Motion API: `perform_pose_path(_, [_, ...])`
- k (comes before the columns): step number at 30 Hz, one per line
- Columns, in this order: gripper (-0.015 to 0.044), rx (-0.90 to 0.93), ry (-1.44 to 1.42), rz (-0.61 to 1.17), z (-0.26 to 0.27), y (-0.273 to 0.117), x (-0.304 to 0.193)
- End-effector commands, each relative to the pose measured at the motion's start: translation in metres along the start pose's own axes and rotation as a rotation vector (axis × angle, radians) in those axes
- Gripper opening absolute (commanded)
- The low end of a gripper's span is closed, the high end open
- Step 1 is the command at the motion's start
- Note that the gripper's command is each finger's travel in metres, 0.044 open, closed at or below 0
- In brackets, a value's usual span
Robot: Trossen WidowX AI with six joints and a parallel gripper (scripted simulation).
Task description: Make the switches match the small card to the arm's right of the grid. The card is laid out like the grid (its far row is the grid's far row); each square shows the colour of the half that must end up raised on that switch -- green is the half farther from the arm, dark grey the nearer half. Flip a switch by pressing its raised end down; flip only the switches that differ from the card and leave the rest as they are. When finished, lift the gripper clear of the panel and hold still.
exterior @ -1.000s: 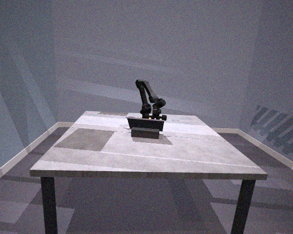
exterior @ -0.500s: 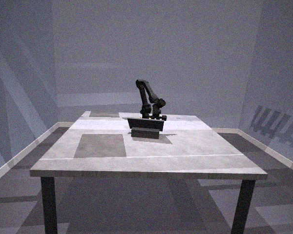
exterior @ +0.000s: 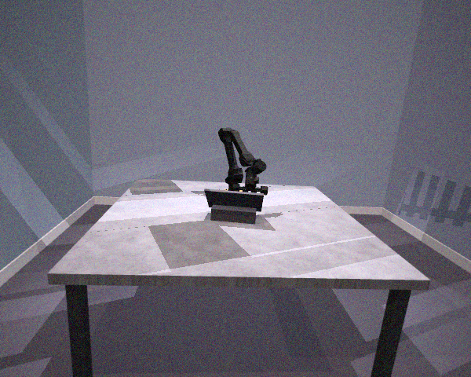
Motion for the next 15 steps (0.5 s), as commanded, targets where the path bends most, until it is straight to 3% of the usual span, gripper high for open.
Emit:
perform_pose_path(1, [0.0000,0.001,0.000,0.001,0.000,-0.002,0.000])
perform_pose_path(7, [0.0000,0.009,-0.003,0.029,0.000,-0.062,0.005])
perform_pose_path(15, [0.0000,0.009,-0.003,0.031,-0.002,-0.064,0.005])
Point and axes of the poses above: the point midway between the two fingers, 35 mm back from their tips, its own y axis out along the fingers, its own z axis across the jaws, x = y × z, the point moved 8 cm from there along -y, back along the fingers, and after that the axes turned 9 degrees about -y, right-handed, at the moved point
